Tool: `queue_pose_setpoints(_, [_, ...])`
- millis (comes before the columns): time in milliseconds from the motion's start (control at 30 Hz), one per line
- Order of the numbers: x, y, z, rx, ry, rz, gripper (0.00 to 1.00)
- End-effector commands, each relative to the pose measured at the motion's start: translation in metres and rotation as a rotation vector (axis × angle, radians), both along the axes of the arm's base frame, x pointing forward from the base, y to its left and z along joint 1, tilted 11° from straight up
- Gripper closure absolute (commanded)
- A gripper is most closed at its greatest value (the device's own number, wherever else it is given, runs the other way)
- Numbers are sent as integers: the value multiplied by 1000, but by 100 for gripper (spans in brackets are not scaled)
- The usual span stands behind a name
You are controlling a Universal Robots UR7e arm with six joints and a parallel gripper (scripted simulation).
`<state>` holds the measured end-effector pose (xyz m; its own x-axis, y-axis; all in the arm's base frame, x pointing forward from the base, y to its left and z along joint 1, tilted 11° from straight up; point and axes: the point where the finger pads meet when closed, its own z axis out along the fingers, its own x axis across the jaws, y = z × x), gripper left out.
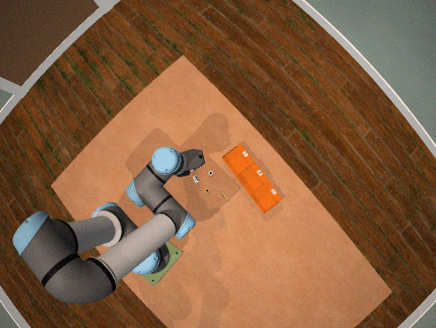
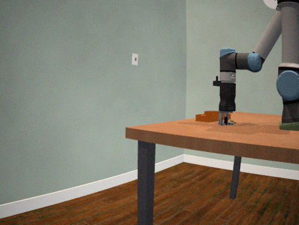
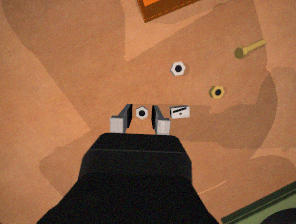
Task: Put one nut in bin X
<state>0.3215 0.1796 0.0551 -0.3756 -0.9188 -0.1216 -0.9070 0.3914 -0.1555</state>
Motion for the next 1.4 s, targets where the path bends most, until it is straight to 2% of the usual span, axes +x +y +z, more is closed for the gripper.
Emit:
queue_pose_setpoints(0, [0, 0, 0, 0, -2, 0, 36])
queue_pose_setpoints(200, [0, 0, 0, 0, -1, 0, 36])
queue_pose_setpoints(233, [0, 0, 0, 0, -1, 0, 66])
queue_pose_setpoints(1267, [0, 0, 0, 0, -1, 0, 66])
queue_pose_setpoints(1367, [-1, 0, 10, 0, -2, 0, 66])
